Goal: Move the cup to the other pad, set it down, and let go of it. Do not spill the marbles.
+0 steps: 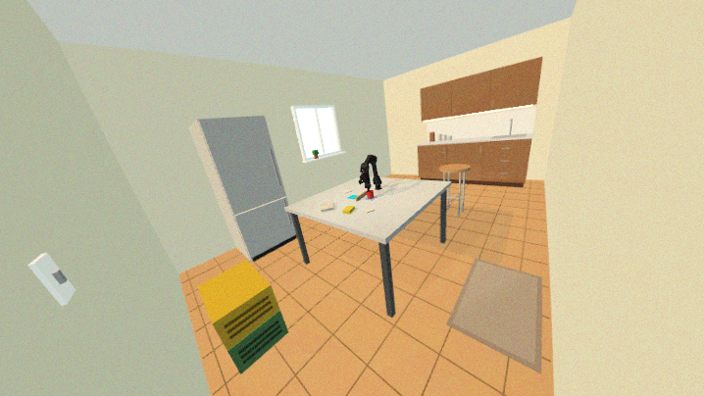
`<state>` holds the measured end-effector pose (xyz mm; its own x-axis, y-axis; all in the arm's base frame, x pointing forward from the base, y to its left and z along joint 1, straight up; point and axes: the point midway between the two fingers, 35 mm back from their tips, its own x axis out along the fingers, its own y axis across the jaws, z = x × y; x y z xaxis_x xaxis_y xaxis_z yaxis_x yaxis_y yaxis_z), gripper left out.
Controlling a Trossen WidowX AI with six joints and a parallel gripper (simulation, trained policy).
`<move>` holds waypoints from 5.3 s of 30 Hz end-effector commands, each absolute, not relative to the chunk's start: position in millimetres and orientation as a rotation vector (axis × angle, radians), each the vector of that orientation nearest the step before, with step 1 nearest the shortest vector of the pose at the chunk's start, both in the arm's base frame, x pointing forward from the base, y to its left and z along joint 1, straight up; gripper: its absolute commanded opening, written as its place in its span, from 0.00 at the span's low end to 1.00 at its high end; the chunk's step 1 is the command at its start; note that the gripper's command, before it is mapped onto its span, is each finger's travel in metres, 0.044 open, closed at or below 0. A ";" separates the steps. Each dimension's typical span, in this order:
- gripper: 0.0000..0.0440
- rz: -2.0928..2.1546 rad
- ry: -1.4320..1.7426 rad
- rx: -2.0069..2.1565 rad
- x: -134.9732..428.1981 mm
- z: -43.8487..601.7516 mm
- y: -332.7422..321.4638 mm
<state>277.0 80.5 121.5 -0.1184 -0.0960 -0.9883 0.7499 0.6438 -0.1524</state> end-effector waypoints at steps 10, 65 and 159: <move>0.42 -0.796 1.572 0.496 271.1 76.5 79.5; 0.00 -0.800 1.316 0.785 307.6 159.2 31.0; 0.65 -0.906 0.890 1.103 292.3 134.0 -120.7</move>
<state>292.6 -119.4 122.4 0.3392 -0.1448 -0.9295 0.9307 0.1957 0.3091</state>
